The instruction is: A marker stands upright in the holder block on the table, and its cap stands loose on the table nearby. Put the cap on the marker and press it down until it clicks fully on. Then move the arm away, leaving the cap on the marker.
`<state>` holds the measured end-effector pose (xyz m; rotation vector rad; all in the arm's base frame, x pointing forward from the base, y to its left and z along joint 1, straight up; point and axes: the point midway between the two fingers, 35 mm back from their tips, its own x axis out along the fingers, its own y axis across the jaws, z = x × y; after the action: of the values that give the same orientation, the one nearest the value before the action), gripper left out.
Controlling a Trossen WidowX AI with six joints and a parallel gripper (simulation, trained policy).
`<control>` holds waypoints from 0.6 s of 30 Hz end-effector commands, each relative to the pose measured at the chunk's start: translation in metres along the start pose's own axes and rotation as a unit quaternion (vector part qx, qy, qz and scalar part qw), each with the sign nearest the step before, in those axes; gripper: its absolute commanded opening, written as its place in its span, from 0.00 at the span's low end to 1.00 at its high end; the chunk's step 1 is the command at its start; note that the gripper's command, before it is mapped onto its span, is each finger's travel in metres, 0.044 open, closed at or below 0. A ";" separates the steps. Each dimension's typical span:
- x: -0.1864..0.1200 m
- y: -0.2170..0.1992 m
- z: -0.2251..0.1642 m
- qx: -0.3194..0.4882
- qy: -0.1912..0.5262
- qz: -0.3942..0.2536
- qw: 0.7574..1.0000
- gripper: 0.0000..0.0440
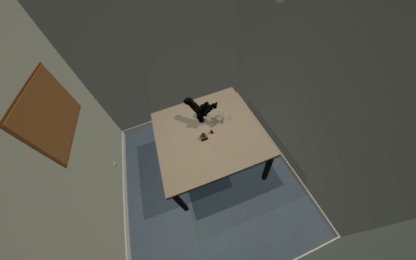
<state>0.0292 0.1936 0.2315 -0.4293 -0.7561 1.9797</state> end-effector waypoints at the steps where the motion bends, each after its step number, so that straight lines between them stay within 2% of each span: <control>1: 0.000 -0.001 -0.001 0.003 0.002 -0.003 1.000 0.85; 6: -0.003 -0.010 -0.005 0.018 0.016 -0.022 0.999 0.57; 8: -0.005 -0.013 -0.006 0.023 0.022 -0.029 0.999 0.51; 18: -0.012 -0.030 -0.012 0.049 0.050 -0.062 0.996 0.57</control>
<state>0.0564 0.1979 0.2393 -0.4059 -0.6212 1.8796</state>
